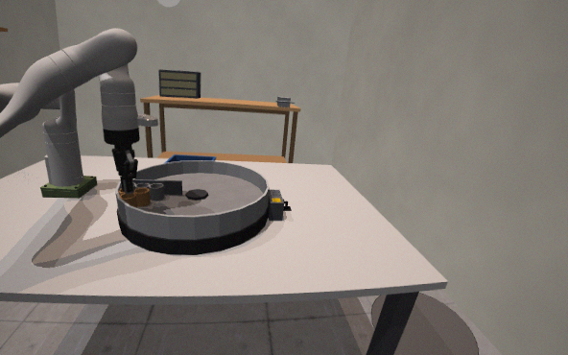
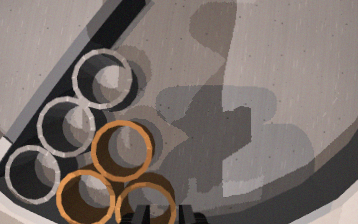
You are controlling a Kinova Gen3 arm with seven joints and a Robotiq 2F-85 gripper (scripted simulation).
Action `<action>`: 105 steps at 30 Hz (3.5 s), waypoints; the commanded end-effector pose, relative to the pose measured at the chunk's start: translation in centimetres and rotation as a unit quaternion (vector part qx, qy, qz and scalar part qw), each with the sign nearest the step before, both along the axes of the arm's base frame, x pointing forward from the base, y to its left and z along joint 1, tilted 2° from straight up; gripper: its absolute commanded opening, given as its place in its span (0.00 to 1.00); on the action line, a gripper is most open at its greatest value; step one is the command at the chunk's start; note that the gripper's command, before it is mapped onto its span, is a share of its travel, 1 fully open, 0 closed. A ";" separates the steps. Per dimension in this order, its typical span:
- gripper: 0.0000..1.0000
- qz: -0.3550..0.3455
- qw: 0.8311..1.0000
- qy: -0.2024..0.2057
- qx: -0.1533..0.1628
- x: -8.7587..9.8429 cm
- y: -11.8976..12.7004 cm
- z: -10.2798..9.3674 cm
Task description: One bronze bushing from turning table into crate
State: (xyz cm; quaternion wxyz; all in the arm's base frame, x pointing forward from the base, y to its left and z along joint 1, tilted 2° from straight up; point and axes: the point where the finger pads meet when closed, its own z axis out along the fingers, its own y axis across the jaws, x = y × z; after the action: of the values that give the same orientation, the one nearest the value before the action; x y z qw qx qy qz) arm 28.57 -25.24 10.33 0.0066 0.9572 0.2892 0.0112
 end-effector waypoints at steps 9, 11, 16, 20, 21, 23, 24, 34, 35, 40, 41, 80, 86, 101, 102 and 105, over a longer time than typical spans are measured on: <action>0.18 0.004 1.000 -0.002 -0.002 0.1 0.0 -0.1; 0.18 0.004 1.000 -0.002 -0.002 0.1 0.0 -0.1; 0.18 0.002 1.000 -0.001 -0.001 0.1 0.0 0.0; 0.18 0.004 1.000 -0.002 -0.002 0.1 0.0 -0.1; 0.18 0.004 1.000 -0.002 -0.002 0.1 0.0 -0.1; 0.18 0.004 1.000 -0.002 -0.002 0.1 0.0 -0.1; 0.18 0.004 1.000 -0.002 -0.002 0.1 0.0 -0.1; 0.18 0.003 1.000 -0.002 -0.001 0.1 0.0 0.0; 0.18 0.003 1.000 -0.002 -0.001 0.1 0.0 0.0; 0.18 0.004 1.000 -0.002 -0.002 0.1 0.0 -0.1; 0.18 0.004 1.000 -0.002 -0.002 0.1 0.0 -0.1; 0.18 0.002 1.000 -0.001 -0.001 -0.1 0.0 3.1; 0.18 0.005 1.000 -0.004 -0.002 -0.1 0.0 5.4; 0.18 0.004 1.000 -0.007 -0.002 0.0 0.0 5.8; 0.18 0.004 1.000 -0.007 -0.002 0.0 0.0 5.8; 0.18 0.004 1.000 -0.007 -0.002 0.0 0.0 5.8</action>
State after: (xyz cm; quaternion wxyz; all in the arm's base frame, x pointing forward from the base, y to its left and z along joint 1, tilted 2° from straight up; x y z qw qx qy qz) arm 28.52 -25.27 16.07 0.0094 0.9558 0.2934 0.0168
